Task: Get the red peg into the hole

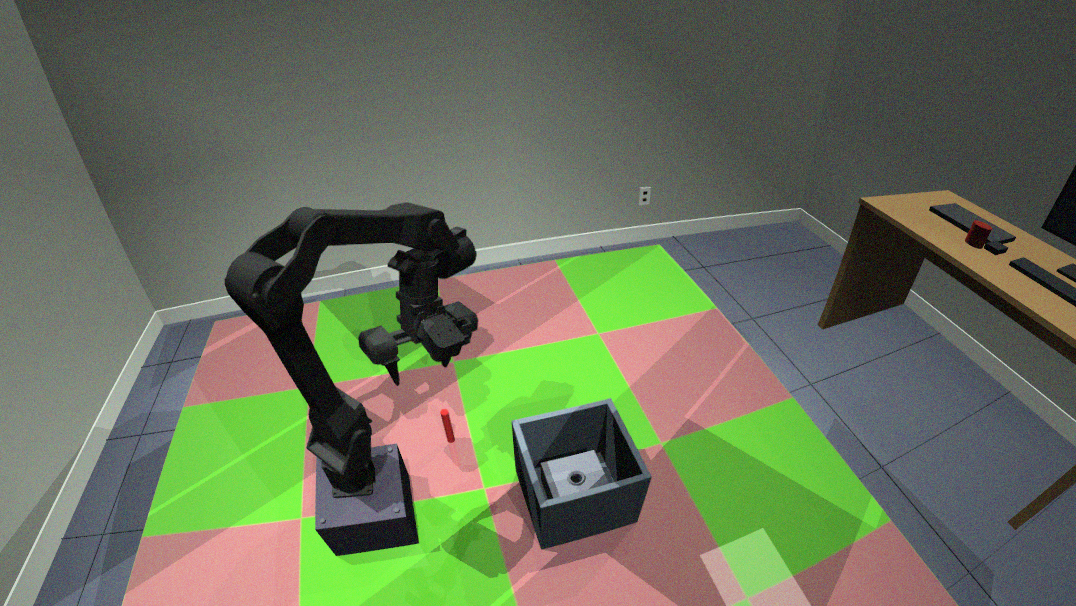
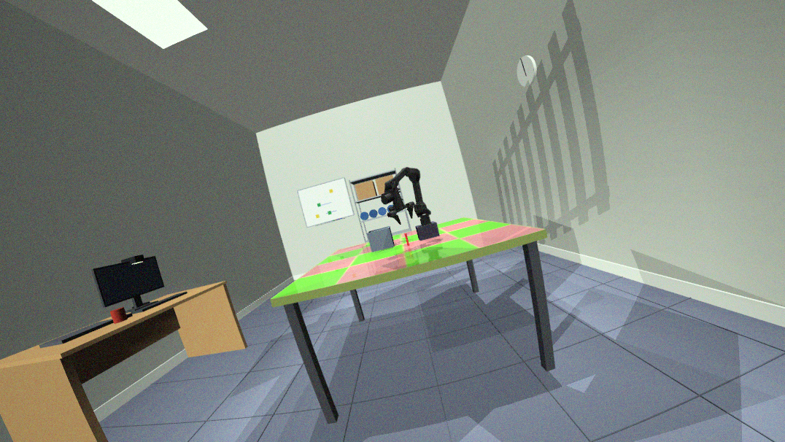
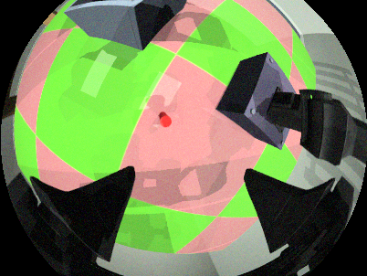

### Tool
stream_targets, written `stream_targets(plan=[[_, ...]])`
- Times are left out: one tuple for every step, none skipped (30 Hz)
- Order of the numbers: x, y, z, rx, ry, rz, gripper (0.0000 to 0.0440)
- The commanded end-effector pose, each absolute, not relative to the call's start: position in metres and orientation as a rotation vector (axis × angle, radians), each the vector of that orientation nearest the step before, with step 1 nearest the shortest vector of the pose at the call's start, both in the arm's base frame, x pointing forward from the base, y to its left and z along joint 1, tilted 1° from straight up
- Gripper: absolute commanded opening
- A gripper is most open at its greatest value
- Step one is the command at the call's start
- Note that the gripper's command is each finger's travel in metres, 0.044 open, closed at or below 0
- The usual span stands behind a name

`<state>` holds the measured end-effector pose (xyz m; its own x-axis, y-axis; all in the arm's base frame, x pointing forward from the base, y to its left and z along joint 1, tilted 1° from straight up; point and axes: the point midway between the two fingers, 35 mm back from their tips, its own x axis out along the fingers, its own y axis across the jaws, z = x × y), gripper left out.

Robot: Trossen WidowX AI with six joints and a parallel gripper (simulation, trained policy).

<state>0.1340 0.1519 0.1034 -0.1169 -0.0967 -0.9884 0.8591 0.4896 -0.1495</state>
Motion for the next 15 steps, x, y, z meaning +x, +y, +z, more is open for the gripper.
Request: stream_targets(plan=[[0.135,0.146,0.088,0.694,1.449,-0.982,0.044],[0.135,0.145,0.084,0.694,1.446,-0.989,0.0439],[0.136,0.144,0.079,0.694,1.442,-0.995,0.0439],[0.136,0.143,0.075,0.696,1.439,-1.0,0.0438],[0.137,0.142,0.071,0.697,1.436,-1.005,0.0436],[0.138,0.142,0.068,0.699,1.433,-1.009,0.0435],[0.138,0.141,0.064,0.702,1.43,-1.013,0.0433],[0.138,0.141,0.06,0.705,1.428,-1.017,0.043],[0.139,0.14,0.057,0.708,1.426,-1.019,0.0428],[0.139,0.14,0.053,0.711,1.423,-1.022,0.0426],[0.14,0.139,0.05,0.714,1.421,-1.024,0.0424],[0.14,0.139,0.046,0.717,1.419,-1.026,0.0423],[0.14,0.138,0.043,0.72,1.417,-1.028,0.0422],[0.141,0.138,0.04,0.723,1.414,-1.03,0.042],[0.141,0.137,0.036,0.726,1.412,-1.032,0.042]])
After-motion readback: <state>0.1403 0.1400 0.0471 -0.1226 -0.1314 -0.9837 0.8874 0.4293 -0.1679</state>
